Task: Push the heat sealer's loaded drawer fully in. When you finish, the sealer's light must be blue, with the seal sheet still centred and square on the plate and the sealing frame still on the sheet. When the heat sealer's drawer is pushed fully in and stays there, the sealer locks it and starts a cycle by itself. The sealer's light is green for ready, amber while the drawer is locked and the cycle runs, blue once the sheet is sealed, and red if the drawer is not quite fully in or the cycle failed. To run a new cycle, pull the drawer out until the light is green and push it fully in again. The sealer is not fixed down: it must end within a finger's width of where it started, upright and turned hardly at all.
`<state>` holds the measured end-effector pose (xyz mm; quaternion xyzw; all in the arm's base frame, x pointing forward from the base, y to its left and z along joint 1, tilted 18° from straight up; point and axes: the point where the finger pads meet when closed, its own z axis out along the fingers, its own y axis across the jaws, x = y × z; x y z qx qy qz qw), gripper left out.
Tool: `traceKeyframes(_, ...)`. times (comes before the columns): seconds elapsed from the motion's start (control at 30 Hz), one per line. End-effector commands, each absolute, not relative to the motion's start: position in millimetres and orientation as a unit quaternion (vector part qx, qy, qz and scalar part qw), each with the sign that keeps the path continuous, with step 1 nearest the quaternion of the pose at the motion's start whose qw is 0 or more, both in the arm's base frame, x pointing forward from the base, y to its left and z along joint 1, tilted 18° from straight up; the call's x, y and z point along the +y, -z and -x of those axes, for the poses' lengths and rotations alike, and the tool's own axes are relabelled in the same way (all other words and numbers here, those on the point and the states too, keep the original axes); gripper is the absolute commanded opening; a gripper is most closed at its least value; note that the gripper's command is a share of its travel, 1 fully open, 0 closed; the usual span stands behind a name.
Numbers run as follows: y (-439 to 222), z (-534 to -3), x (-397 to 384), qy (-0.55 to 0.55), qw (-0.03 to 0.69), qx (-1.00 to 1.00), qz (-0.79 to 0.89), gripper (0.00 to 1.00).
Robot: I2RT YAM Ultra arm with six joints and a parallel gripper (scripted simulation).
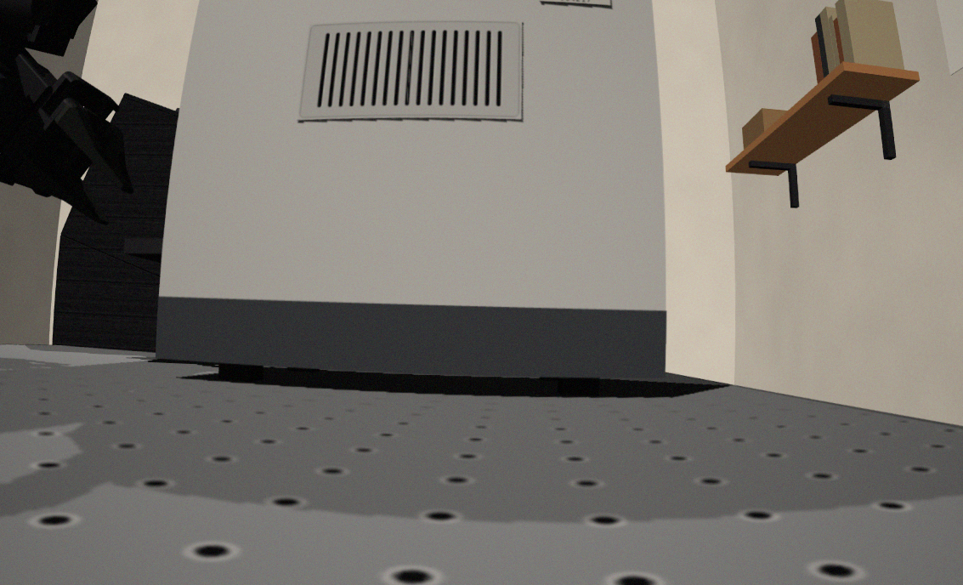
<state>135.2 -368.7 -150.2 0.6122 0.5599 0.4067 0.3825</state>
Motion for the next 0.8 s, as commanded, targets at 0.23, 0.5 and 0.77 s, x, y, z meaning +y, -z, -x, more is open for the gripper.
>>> traceKeyframes(0.23, 137.3, -122.3, -380.0, -0.4, 0.392, 0.568, -0.603, 0.3)
traceKeyframes(0.5, 137.2, -124.1, -379.4, -0.401, 0.391, 0.569, -0.602, 0.3)
traceKeyframes(0.77, 137.3, -124.0, -379.4, -0.401, 0.391, 0.569, -0.602, 0.3)
